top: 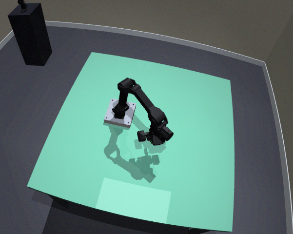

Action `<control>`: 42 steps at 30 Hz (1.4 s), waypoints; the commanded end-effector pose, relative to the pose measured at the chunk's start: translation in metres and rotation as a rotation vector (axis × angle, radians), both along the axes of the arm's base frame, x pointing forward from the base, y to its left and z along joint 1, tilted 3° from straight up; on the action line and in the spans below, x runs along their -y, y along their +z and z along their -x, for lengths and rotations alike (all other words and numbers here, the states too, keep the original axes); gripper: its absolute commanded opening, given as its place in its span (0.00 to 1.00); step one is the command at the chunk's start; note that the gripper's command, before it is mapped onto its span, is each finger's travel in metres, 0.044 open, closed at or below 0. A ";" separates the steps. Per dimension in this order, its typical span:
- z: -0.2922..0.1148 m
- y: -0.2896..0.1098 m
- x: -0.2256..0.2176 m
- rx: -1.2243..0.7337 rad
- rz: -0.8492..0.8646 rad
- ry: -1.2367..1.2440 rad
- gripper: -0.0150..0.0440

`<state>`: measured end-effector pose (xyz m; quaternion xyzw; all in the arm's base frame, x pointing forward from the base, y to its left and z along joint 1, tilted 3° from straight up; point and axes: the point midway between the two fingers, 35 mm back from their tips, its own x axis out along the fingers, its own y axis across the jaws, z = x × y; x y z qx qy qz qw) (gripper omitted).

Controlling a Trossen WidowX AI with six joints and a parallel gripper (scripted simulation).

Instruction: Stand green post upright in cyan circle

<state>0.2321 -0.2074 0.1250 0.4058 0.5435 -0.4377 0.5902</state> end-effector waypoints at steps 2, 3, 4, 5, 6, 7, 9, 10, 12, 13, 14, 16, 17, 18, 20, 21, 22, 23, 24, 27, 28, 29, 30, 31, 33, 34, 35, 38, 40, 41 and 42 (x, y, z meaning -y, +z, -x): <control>0.001 0.012 -0.003 0.010 0.000 -0.005 0.29; 0.001 0.014 -0.003 0.010 -0.001 -0.005 0.29; 0.001 0.015 -0.003 0.010 -0.001 -0.005 0.29; 0.001 0.016 -0.004 0.009 -0.002 -0.005 0.29; 0.001 0.016 -0.004 0.009 -0.002 -0.005 0.29; 0.001 0.016 -0.004 0.009 -0.002 -0.001 0.29; -0.002 0.016 -0.008 0.007 -0.002 0.029 0.29; -0.003 0.016 -0.011 0.006 -0.002 0.052 0.29; -0.007 0.016 -0.016 0.003 -0.001 0.097 0.29; -0.009 0.016 -0.019 0.001 -0.001 0.120 0.29; -0.011 0.016 -0.022 0.000 -0.001 0.142 0.29; -0.014 0.016 -0.027 -0.003 -0.001 0.187 0.29; -0.016 0.016 -0.030 -0.005 -0.001 0.210 0.29; -0.018 0.016 -0.033 -0.006 0.000 0.233 0.29; -0.021 0.016 -0.039 -0.009 0.000 0.278 0.29; -0.022 0.016 -0.042 -0.011 0.000 0.300 0.29; -0.024 0.016 -0.045 -0.012 0.001 0.323 0.29; -0.025 0.016 -0.047 -0.013 0.001 0.346 0.29; -0.027 0.016 -0.050 -0.015 0.001 0.368 0.29; -0.031 0.016 -0.059 -0.019 0.002 0.436 0.29; -0.032 0.016 -0.062 -0.021 0.002 0.459 0.29; -0.034 0.017 -0.065 -0.022 0.002 0.481 0.29; -0.035 0.017 -0.068 -0.023 0.003 0.504 0.29; -0.036 0.017 -0.071 -0.025 0.003 0.527 0.29; -0.039 0.017 -0.077 -0.028 0.004 0.572 0.29; -0.040 0.017 -0.080 -0.029 0.004 0.594 0.29; -0.041 0.017 -0.083 -0.031 0.004 0.617 0.29; -0.044 0.017 -0.093 -0.035 0.006 0.685 0.29; -0.046 0.017 -0.099 -0.038 0.006 0.730 0.29; -0.047 0.017 -0.102 -0.039 0.007 0.753 0.29; -0.047 0.017 -0.105 -0.040 0.007 0.775 0.29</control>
